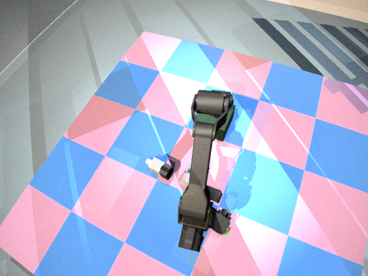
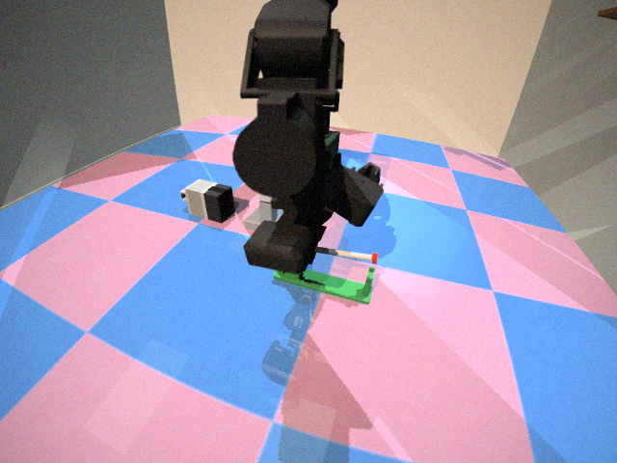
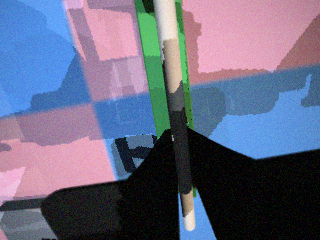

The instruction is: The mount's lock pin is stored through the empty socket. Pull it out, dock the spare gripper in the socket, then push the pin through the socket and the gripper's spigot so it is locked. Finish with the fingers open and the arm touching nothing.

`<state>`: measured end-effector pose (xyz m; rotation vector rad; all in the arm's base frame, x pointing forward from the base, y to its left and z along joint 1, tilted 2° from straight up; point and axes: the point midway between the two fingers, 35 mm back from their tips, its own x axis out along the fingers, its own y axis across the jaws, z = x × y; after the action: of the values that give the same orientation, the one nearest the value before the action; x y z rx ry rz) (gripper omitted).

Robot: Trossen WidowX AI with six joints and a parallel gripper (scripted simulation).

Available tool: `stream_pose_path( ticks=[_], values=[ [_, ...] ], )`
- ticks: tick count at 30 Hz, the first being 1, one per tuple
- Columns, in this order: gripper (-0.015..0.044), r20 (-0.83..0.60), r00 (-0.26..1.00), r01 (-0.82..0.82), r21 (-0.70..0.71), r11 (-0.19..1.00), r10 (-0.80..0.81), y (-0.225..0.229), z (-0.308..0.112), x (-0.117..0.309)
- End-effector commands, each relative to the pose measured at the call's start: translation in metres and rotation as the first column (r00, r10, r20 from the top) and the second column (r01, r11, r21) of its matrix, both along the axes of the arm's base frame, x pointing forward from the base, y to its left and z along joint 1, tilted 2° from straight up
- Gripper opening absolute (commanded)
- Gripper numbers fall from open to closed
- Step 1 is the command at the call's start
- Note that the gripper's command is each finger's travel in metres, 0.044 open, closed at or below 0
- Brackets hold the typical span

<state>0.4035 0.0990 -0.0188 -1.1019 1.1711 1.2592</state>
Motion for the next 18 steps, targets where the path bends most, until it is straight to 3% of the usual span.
stream_pose_path(
  ticks=[1,18],
  values=[
    [0.0,0.0,1.0,-0.004,0.0,1.0,0.004,0.0,-0.005,-0.001],
    [0.0,0.001,1.0,-0.004,0.0,1.0,0.004,-0.001,-0.021,-0.001]
  ],
)
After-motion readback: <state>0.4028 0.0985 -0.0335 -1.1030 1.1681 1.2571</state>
